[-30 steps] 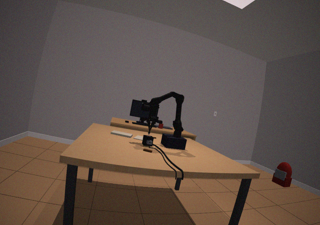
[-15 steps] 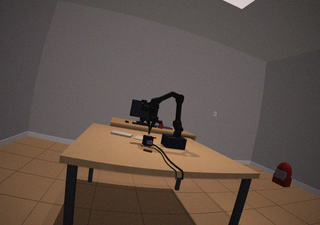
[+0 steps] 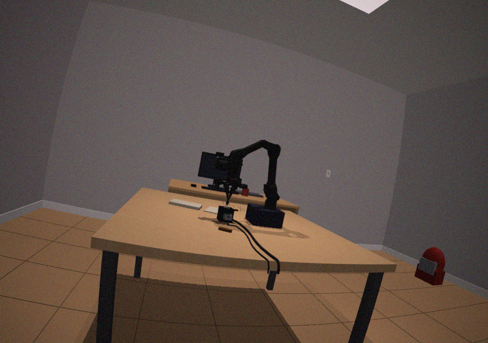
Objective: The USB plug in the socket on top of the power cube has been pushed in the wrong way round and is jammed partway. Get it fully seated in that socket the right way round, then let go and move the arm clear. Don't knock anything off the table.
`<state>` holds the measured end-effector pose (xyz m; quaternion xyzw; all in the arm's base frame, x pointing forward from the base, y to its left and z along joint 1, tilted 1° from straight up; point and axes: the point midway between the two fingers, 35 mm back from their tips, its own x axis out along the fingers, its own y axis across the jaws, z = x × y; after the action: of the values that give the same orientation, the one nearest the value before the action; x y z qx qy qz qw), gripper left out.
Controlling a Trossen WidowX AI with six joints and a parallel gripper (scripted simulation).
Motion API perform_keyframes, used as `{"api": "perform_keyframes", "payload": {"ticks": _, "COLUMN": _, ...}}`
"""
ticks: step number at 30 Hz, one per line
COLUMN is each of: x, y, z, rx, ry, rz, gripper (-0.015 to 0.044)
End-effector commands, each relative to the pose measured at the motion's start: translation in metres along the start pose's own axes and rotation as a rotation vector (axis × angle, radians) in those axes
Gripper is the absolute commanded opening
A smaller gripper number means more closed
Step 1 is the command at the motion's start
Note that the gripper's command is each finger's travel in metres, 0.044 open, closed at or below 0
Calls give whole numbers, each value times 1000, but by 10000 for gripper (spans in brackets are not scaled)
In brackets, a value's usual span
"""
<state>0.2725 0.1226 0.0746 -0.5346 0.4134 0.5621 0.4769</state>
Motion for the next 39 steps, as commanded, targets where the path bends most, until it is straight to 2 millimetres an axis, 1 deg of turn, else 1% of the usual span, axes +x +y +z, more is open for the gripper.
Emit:
{"api": "perform_keyframes", "payload": {"ticks": 1, "x": 2, "y": 0, "z": 1, "rx": -5, "ry": -8, "rz": 3, "gripper": 0}}
{"api": "perform_keyframes", "payload": {"ticks": 39, "x": 6, "y": 0, "z": 1, "rx": -5, "ry": -23, "rz": 3, "gripper": 0}}
